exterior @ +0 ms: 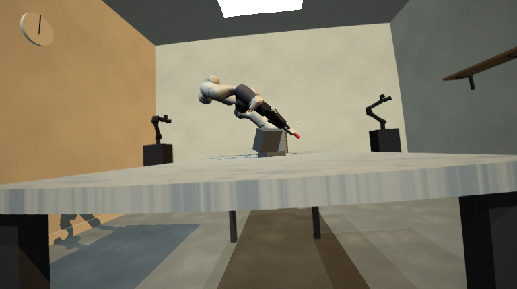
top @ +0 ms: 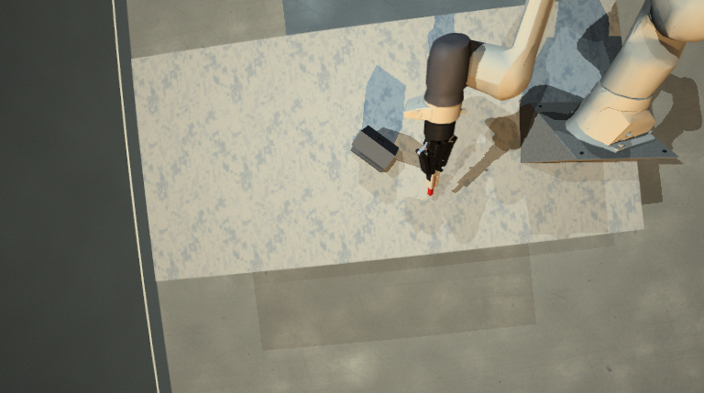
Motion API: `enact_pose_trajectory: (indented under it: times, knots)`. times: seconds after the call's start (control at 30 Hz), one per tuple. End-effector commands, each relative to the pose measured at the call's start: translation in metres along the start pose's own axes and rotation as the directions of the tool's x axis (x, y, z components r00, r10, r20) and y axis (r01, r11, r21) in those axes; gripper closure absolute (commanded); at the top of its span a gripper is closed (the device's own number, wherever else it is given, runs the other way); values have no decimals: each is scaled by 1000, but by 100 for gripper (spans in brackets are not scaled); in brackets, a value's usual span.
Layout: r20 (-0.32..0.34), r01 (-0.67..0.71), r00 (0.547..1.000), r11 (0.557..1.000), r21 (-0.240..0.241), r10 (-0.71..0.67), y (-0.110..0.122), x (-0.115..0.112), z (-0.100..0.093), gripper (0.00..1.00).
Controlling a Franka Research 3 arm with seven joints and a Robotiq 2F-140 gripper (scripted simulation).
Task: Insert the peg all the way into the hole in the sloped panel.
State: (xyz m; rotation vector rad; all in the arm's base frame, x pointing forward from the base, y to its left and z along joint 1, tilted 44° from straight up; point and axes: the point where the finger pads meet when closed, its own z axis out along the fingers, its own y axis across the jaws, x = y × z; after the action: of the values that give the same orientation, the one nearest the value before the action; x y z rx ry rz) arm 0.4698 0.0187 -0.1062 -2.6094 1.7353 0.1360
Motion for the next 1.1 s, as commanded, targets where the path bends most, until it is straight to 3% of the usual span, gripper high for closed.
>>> enact_pose_trajectory:
  times: [0.0,1.07]
  knots:
    - [14,-30,999,999,31,29,-5,1,-5,100]
    - [97,-208,976,964,167,194,-10,26,-39,100]
